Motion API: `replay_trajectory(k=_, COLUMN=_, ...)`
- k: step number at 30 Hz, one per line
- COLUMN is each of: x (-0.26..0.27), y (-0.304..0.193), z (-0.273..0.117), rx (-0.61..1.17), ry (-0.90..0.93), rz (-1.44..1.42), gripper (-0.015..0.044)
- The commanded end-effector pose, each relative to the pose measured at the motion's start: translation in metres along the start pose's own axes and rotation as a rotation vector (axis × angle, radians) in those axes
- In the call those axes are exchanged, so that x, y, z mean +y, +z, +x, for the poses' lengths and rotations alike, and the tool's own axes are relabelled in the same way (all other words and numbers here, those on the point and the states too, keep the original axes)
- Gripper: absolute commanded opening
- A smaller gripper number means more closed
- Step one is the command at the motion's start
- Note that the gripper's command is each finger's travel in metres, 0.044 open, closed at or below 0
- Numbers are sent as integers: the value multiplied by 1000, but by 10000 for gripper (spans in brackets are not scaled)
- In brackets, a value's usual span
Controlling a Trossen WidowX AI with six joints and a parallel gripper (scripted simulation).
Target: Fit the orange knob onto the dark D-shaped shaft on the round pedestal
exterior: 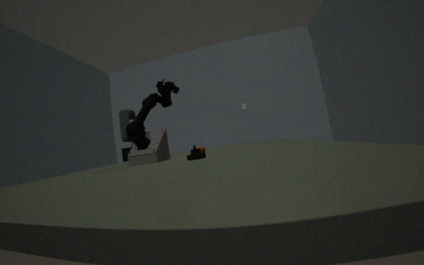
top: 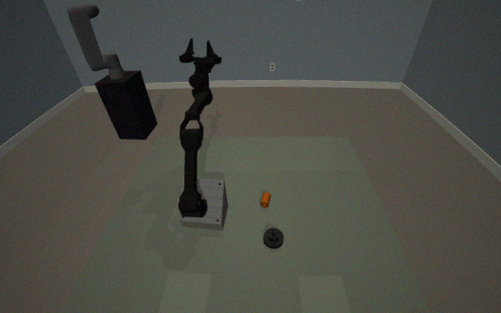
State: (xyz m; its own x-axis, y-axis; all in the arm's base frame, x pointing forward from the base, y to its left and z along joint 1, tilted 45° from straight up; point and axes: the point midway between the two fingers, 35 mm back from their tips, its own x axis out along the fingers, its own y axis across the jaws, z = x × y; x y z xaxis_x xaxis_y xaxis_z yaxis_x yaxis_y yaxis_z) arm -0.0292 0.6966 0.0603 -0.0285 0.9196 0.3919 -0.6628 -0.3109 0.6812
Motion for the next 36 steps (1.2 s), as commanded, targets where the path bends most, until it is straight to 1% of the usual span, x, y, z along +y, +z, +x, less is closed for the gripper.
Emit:
replay_trajectory(k=1, x=-6, y=2, z=0, rx=5, ry=-20, rz=-11, gripper=426)
replay_trajectory(k=2, x=-23, y=6, z=-1, rx=19, ry=-78, rz=-43, gripper=440)
replay_trajectory(k=4, x=-79, y=24, z=-9, rx=76, ry=-275, rz=-151, gripper=440)
replay_trajectory(k=7, x=-111, y=34, z=-19, rx=116, ry=-387, rz=-210, gripper=440)
replay_trajectory(k=10, x=-157, y=53, z=-42, rx=190, ry=-561, rz=-299, gripper=440)
replay_trajectory(k=15, x=-230, y=88, z=-103, rx=364, ry=-870, rz=-441, gripper=440)
replay_trajectory(k=20, x=-279, y=124, z=-183, rx=585, ry=-1149, rz=-545, gripper=440)
replay_trajectory(k=24, x=-299, y=152, z=-254, rx=801, ry=-1344, rz=-593, gripper=440)
replay_trajectory(k=28, x=-301, y=178, z=-329, rx=1052, ry=-1509, rz=-606, gripper=440)
replay_trajectory(k=32, x=-287, y=203, z=-402, rx=1338, ry=-1629, rz=-576, gripper=440)
replay_trajectory(k=36, x=-257, y=227, z=-471, rx=1652, ry=-1691, rz=-496, gripper=440)
